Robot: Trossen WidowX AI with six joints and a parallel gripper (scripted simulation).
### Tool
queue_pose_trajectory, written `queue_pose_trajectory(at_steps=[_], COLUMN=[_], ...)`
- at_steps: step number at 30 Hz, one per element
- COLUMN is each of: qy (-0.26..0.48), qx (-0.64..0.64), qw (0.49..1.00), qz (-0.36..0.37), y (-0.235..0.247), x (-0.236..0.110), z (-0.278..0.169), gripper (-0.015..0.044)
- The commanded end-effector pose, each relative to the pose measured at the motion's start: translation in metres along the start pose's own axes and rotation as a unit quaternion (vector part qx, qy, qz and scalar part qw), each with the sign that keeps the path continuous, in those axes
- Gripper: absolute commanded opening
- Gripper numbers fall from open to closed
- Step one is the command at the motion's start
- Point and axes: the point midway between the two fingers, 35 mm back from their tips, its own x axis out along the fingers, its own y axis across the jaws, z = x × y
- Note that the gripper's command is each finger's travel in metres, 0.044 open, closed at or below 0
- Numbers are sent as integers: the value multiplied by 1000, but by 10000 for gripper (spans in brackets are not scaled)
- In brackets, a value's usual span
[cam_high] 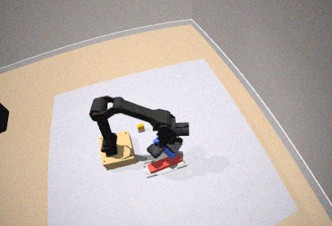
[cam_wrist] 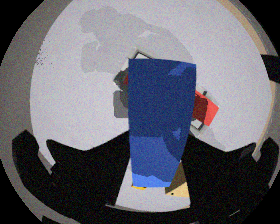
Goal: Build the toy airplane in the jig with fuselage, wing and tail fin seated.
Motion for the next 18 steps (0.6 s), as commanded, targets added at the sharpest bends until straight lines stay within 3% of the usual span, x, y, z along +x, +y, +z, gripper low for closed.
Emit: queue_pose_trajectory(at_steps=[1, 18], qy=[0, -2], qx=[34, 192], qw=[999, 981], qz=[2, 2], y=[-10, -62], x=[2, 12], z=[4, 20], gripper=[0, 0])
